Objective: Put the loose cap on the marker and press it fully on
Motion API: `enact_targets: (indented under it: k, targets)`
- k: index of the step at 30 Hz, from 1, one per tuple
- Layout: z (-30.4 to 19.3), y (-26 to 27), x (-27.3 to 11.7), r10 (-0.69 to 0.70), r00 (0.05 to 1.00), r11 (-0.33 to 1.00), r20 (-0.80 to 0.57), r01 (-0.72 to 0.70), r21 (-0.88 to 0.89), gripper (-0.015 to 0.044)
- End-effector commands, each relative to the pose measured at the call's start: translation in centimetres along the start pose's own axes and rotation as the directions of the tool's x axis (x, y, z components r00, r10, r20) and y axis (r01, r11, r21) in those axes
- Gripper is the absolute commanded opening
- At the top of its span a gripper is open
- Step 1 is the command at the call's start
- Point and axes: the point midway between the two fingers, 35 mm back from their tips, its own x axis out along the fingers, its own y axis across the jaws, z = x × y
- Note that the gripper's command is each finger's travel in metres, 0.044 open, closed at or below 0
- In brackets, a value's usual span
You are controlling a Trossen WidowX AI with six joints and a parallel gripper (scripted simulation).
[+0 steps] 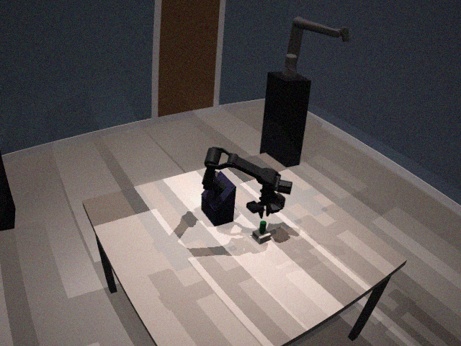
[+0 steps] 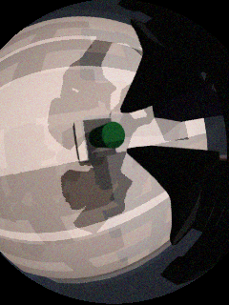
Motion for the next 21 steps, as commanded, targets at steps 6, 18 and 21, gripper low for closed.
enact_targets:
  k: [6,18,21]
  targets:
    - [-0.06,0.04,0.09,0.002,1.000,1.000,-0.003,-0.002,-0.007,0.0000]
    - [-0.05,0.04,0.43,0.002,1.000,1.000,-0.003,-0.002,-0.007,0.0000]
    - [-0.05,0.04,0.83,0.001,1.000,1.000,-0.003,-0.001,-0.007,0.0000]
